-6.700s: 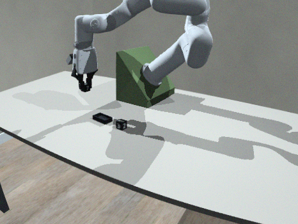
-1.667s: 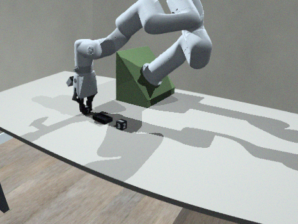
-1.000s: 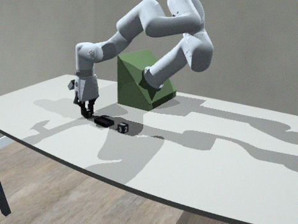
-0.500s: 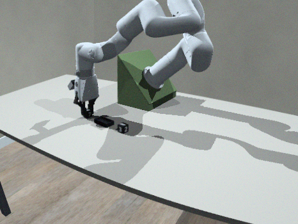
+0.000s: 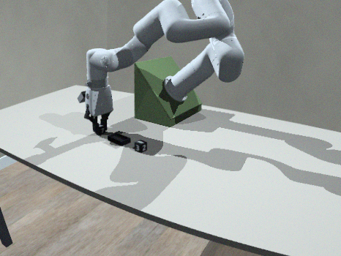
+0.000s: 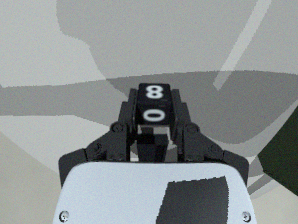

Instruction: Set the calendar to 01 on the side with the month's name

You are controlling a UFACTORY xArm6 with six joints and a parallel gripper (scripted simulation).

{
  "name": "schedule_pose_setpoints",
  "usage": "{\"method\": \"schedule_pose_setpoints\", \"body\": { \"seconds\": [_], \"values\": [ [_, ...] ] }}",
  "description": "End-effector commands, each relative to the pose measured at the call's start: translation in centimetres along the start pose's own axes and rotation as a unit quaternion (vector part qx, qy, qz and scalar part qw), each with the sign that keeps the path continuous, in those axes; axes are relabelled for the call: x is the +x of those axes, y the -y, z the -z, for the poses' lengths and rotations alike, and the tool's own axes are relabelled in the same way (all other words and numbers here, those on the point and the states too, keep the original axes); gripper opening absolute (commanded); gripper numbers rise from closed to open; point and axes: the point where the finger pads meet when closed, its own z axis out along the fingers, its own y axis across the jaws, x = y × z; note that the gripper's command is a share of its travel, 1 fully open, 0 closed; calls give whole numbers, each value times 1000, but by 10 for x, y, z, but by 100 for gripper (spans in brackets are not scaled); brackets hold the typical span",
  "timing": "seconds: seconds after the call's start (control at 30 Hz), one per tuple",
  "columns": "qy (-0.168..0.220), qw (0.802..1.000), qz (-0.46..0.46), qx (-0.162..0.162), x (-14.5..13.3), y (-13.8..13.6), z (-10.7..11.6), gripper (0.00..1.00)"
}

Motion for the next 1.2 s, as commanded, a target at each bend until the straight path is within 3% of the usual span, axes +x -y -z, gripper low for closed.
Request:
{"method": "schedule_pose_setpoints", "body": {
  "seconds": [0.0,0.97,1.17],
  "values": [
    [-1,1000,0,1,0,1,1,27],
    [-1,1000,0,1,0,1,1,27],
    [-1,1000,0,1,0,1,1,35]
  ]
}}
